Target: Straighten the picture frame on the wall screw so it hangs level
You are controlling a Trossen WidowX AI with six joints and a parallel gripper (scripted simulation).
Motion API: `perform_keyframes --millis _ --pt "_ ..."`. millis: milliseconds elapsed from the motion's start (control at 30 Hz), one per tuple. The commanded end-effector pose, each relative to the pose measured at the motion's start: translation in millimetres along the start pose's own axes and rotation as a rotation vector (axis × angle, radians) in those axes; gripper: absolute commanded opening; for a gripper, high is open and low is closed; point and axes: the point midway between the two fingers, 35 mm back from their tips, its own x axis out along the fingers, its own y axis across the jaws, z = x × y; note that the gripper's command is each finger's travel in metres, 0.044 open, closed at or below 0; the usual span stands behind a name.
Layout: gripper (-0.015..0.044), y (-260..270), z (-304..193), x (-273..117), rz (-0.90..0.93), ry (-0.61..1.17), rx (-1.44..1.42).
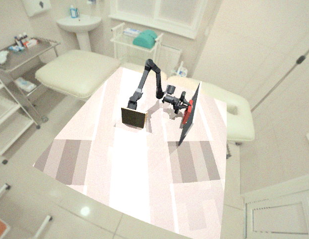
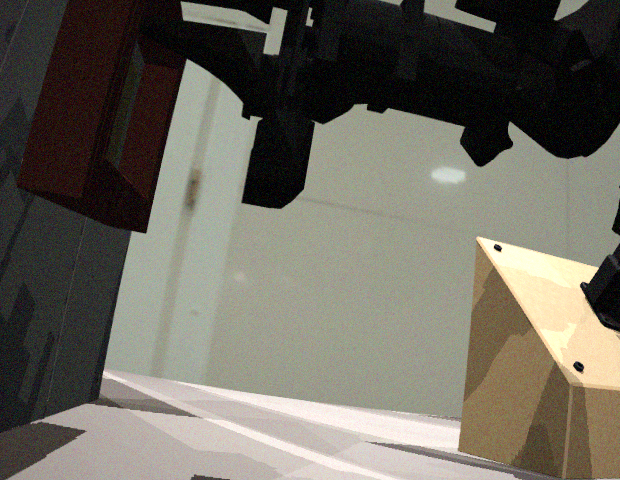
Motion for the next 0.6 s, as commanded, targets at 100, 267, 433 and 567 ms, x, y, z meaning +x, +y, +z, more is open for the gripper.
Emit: perform_keyframes --millis 100,267,433,567 --pt "0.0 4.6 -0.2 0.0 0.005 0.001 -0.003" --pt "0.0 6.3 -0.2 0.0 0.005 0.001 -0.003" --pt "0.0 8.0 -0.3 0.0 0.005 0.001 -0.003" --pt "0.0 9.3 -0.3 0.0 0.005 0.001 -0.003"
